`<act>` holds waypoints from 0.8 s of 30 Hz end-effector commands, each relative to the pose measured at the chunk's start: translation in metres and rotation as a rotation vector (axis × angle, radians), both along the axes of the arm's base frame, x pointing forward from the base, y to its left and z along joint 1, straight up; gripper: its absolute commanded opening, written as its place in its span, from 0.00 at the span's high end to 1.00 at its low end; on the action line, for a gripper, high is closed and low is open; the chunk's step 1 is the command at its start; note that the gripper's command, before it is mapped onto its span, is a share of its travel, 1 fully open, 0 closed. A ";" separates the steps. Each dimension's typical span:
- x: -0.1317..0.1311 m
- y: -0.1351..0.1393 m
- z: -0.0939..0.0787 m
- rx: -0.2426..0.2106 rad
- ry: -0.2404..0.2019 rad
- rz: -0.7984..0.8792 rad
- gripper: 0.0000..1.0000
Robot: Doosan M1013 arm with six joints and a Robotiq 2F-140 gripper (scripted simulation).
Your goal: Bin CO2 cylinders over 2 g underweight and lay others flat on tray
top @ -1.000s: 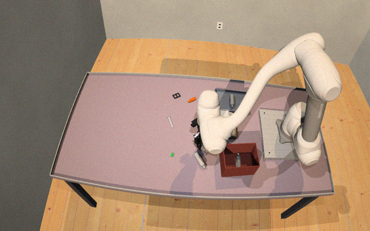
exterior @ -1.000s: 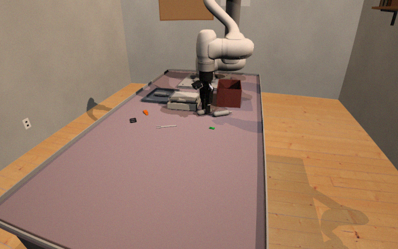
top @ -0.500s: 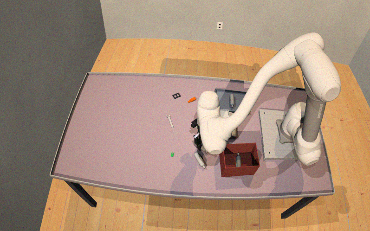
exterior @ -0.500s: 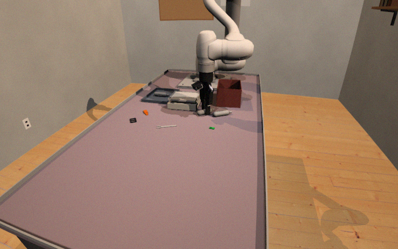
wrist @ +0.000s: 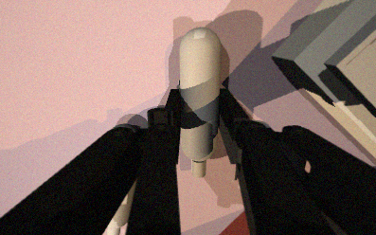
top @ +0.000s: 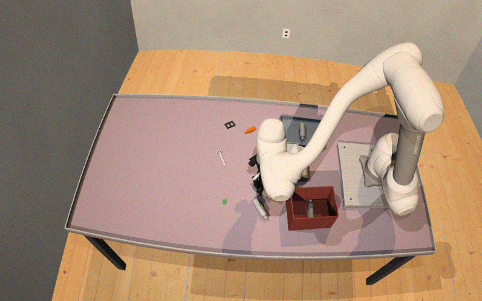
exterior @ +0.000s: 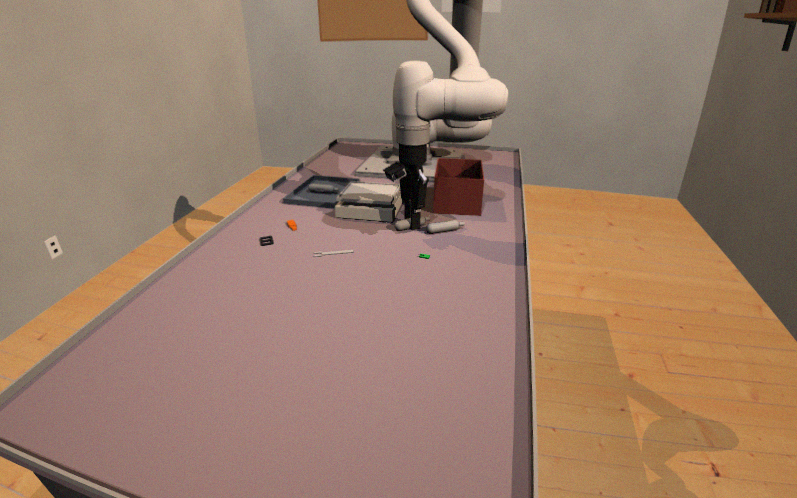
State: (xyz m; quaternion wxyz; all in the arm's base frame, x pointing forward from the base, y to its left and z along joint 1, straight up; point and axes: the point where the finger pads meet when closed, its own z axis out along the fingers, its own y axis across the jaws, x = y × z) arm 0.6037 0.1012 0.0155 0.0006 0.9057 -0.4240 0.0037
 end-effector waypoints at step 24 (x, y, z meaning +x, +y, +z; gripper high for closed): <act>-0.001 0.001 0.132 0.001 -0.001 0.000 0.90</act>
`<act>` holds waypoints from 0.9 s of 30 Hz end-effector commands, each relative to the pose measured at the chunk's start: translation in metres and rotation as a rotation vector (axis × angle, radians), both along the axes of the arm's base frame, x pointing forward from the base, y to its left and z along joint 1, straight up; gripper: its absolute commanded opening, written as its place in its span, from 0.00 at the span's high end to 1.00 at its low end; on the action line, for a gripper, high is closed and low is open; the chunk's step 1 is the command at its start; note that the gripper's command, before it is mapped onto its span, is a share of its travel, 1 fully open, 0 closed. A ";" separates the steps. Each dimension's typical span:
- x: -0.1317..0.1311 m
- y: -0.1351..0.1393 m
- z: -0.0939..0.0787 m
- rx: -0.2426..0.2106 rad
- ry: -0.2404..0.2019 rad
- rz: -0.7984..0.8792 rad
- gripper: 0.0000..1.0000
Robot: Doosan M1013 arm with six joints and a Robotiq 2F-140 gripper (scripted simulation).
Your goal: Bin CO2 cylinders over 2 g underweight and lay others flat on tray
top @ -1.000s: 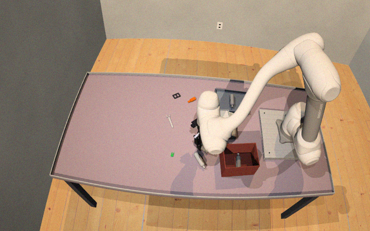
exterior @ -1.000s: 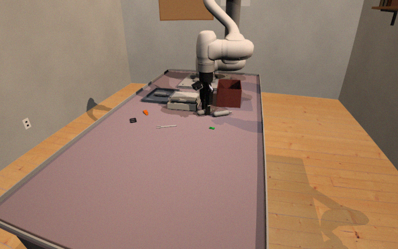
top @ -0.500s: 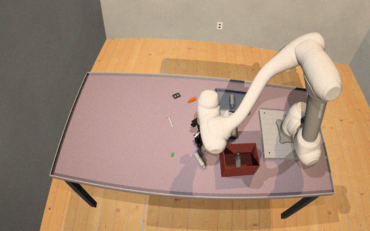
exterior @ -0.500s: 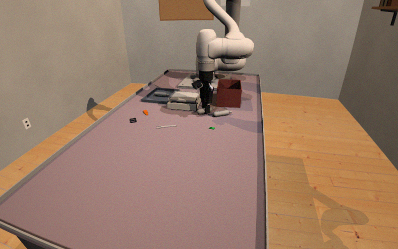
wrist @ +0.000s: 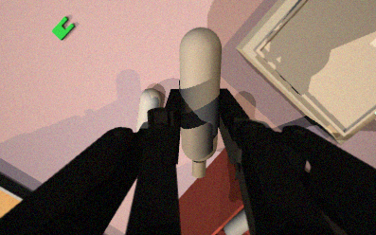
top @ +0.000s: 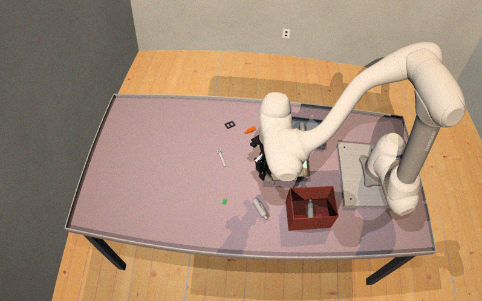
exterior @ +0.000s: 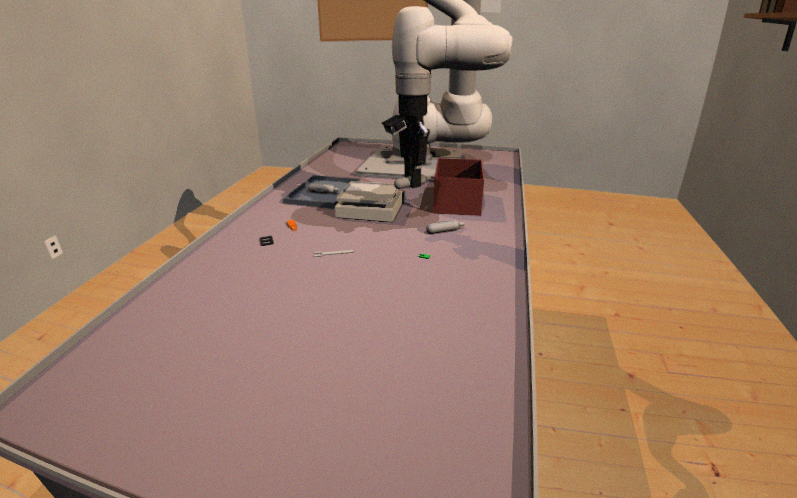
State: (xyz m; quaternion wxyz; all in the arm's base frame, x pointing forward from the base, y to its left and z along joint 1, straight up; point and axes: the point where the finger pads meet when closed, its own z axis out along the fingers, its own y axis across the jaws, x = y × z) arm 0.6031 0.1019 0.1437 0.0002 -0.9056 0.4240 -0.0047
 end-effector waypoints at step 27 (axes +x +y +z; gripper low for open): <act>-0.079 -0.124 0.042 0.006 0.002 -0.588 0.90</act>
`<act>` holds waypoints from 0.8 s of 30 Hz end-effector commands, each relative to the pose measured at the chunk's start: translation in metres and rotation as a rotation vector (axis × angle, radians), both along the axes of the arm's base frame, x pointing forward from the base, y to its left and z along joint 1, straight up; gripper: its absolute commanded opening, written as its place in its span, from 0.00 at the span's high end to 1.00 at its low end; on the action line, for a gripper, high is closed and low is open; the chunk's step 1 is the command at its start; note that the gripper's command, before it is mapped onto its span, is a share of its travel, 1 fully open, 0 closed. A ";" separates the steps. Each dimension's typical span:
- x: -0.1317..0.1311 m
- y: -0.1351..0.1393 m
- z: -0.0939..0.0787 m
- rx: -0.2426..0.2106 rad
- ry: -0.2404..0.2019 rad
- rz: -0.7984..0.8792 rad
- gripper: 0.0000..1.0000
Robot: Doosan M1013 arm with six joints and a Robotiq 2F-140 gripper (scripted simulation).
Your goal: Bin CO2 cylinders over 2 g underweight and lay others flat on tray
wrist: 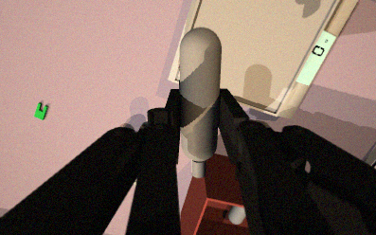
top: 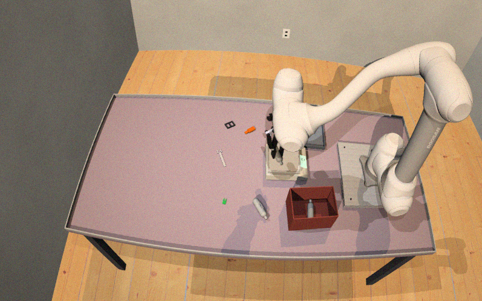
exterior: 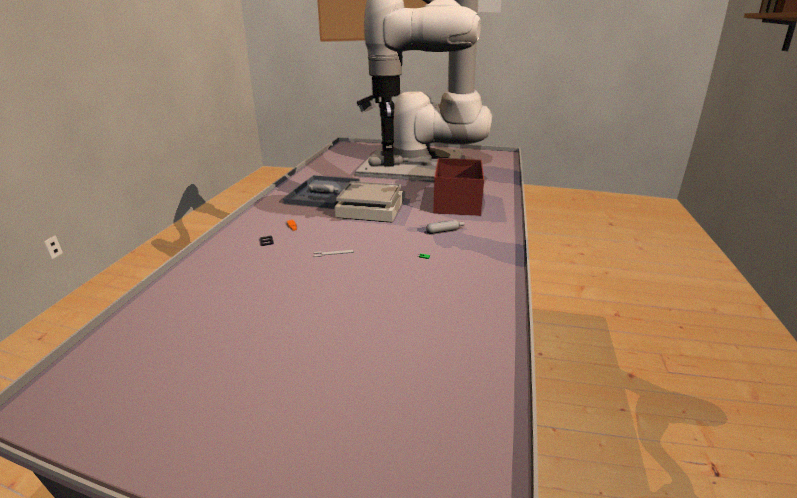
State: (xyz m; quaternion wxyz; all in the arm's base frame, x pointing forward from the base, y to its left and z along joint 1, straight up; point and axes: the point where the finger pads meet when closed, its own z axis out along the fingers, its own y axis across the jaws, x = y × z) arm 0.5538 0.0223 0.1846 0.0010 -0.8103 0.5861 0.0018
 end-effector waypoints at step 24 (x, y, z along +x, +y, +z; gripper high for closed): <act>-0.049 -0.072 -0.038 -0.007 -0.009 -0.336 0.90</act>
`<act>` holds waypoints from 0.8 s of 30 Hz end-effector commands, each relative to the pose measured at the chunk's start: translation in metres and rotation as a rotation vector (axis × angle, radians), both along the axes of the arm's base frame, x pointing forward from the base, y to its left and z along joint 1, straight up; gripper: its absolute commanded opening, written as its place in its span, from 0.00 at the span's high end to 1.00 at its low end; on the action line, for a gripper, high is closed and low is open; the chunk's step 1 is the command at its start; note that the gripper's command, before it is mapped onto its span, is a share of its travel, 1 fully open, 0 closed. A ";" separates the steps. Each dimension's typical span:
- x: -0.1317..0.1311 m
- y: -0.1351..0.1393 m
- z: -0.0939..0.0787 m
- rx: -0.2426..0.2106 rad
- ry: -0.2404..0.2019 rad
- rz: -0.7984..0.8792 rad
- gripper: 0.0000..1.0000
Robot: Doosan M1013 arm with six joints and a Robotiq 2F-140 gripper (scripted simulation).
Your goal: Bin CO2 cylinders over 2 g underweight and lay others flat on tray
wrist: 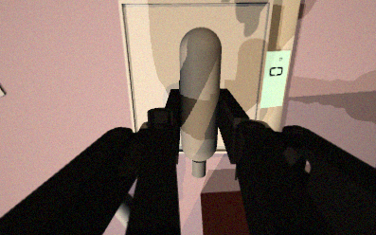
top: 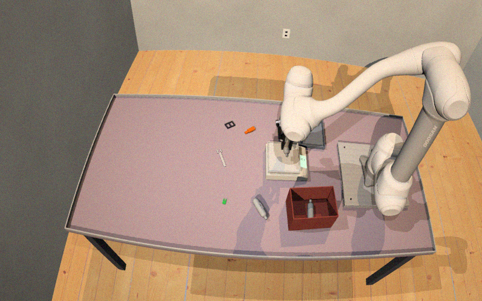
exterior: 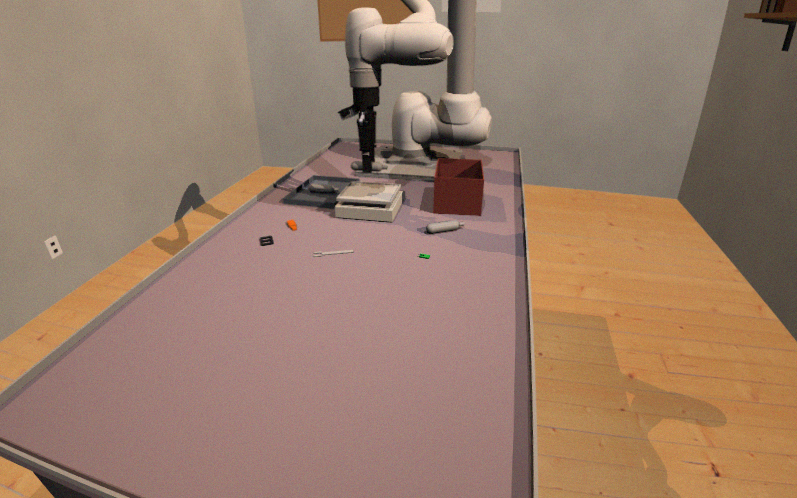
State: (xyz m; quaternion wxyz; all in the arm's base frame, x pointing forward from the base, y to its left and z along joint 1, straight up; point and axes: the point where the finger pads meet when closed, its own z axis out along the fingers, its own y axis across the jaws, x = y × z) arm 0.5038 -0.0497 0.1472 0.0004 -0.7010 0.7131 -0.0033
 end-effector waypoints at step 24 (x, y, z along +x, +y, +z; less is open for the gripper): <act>0.001 -0.001 -0.067 0.000 -0.002 0.000 0.90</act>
